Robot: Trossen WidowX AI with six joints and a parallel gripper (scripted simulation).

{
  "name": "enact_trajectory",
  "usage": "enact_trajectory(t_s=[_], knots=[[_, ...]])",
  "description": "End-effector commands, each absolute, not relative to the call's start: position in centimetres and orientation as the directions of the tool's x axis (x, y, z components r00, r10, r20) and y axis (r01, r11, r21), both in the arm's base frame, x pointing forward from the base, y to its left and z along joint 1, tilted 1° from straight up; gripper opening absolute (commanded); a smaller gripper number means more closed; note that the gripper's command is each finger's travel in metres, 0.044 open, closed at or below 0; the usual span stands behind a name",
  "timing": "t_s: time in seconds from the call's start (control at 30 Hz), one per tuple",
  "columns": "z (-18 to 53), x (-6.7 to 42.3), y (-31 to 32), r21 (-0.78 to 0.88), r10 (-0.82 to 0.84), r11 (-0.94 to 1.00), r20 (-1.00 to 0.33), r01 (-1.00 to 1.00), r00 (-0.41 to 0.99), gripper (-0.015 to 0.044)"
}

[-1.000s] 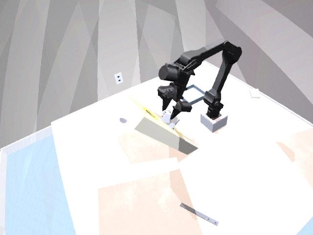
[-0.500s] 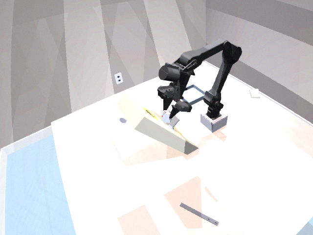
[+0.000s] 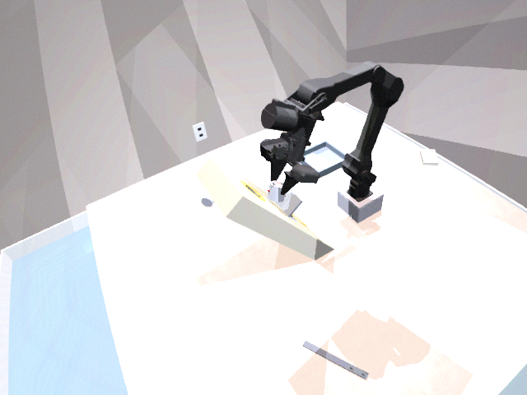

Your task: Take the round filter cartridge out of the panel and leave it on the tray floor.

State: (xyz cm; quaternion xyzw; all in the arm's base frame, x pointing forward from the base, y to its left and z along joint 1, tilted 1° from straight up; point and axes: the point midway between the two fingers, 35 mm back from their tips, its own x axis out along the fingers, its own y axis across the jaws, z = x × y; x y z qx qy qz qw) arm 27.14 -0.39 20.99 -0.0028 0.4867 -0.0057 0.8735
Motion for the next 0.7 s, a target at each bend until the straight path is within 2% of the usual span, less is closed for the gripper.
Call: enact_trajectory(t_s=[0.0, 0.47, 0.67], knots=[[22.8, 26.7, -0.4, -0.011, -0.013, 1.0, -0.846, 0.008, 0.533, 0.0], [28.5, 23.2, -0.3, -0.01, -0.013, 1.0, -0.848, 0.008, 0.53, 0.0], [28.5, 23.4, -1.3, -0.013, -0.015, 1.0, -0.851, 0.007, 0.525, 0.0]])
